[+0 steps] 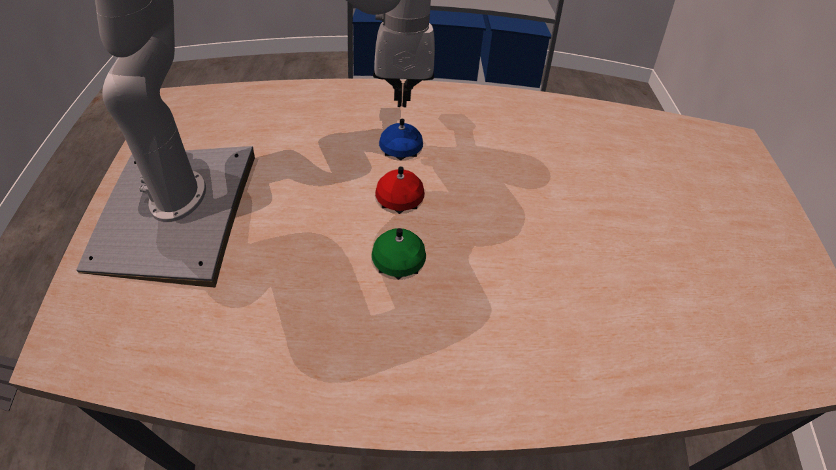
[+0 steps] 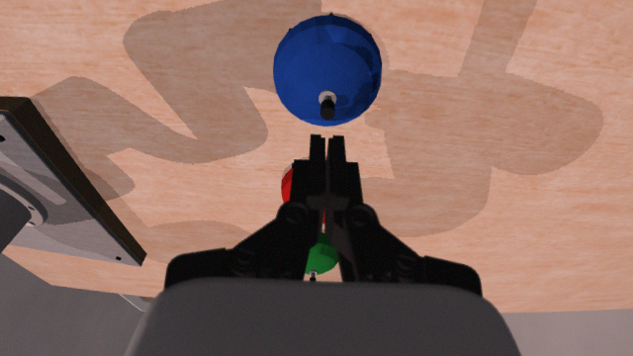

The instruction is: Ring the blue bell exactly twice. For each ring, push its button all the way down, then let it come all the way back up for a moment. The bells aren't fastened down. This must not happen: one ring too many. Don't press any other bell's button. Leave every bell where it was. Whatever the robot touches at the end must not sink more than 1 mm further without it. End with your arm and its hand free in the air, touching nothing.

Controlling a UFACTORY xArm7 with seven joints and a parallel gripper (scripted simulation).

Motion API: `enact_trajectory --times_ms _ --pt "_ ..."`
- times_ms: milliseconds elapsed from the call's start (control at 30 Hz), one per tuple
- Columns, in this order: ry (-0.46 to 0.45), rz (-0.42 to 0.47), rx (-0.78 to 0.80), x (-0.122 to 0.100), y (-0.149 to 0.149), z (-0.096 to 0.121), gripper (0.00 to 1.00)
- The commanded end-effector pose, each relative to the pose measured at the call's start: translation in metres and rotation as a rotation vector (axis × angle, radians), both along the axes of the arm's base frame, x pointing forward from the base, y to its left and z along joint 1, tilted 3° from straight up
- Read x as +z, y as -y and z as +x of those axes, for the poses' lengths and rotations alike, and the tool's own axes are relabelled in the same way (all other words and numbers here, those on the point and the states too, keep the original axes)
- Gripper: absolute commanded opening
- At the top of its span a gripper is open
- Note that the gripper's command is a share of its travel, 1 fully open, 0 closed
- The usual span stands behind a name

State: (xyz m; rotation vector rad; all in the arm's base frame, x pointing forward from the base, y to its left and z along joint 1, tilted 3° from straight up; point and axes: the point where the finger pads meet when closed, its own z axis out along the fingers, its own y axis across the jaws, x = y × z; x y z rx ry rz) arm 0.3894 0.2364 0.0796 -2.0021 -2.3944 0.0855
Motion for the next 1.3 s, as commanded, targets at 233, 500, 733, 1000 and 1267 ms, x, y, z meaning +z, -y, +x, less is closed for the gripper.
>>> enact_trajectory --times_ms 233,500,733,1000,1267 --pt "0.005 0.002 0.000 -0.016 -0.001 0.001 0.00" --pt "0.005 0.002 0.000 -0.024 -0.001 0.001 0.00" --pt "0.005 0.002 0.000 -0.030 -0.001 0.001 0.00" --pt "0.005 0.002 0.000 -0.032 -0.001 0.001 0.00" --pt "0.005 0.002 0.000 -0.032 -0.001 0.001 0.00"
